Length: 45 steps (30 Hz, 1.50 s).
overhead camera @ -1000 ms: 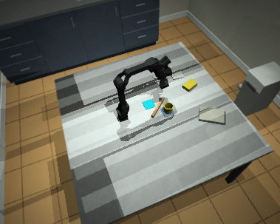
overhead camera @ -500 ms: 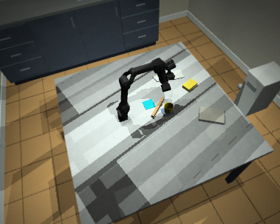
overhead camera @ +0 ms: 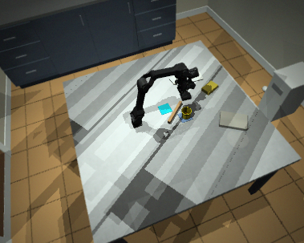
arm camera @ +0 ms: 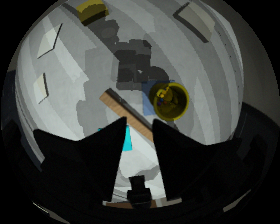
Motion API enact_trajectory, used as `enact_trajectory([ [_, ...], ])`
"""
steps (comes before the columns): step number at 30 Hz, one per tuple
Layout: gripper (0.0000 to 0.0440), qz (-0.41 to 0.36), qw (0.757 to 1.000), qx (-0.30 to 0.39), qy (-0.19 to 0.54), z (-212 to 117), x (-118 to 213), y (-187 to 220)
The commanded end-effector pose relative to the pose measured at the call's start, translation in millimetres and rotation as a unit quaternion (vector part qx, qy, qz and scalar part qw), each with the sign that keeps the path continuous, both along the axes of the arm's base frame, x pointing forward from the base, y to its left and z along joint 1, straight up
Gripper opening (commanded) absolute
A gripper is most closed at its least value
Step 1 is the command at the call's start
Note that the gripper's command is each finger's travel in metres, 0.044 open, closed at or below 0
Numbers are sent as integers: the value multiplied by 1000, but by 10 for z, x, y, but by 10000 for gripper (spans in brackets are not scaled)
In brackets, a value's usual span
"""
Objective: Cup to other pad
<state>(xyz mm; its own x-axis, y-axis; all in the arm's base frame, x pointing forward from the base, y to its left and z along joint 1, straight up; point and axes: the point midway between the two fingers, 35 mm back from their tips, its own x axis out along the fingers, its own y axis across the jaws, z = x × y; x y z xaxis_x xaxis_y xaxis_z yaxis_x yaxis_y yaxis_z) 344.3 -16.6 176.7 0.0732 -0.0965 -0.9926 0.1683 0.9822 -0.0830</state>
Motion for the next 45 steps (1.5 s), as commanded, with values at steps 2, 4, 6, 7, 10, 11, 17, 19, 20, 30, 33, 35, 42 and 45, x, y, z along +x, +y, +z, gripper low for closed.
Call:
enact_trajectory([
  [2, 138, 4, 1000, -5, 19, -97, -31, -100],
  [4, 145, 5, 1000, -6, 26, -144, -41, -138],
  [6, 151, 6, 999, -7, 33, -193, -49, -175],
  [7, 154, 7, 999, -7, 36, -220, -53, -193],
  [10, 163, 9, 999, -8, 45, -303, -62, -242],
  [11, 165, 10, 999, -8, 48, -332, -65, -258],
  [17, 178, 18, 998, -6, 64, -515, -81, -337],
  [19, 180, 22, 997, -6, 69, -579, -84, -358],
  [20, 181, 24, 997, -5, 71, -612, -86, -367],
  [30, 188, 62, 994, 2, 92, -996, -107, -422],
  [33, 189, 80, 992, 7, 95, -1094, -109, -425],
  [35, 165, 93, 991, 7, 94, -1121, -107, -437],
  [42, 9, 138, 985, 6, 101, -1126, -145, -475],
  [45, 8, 151, 983, 7, 101, -1078, -164, -485],
])
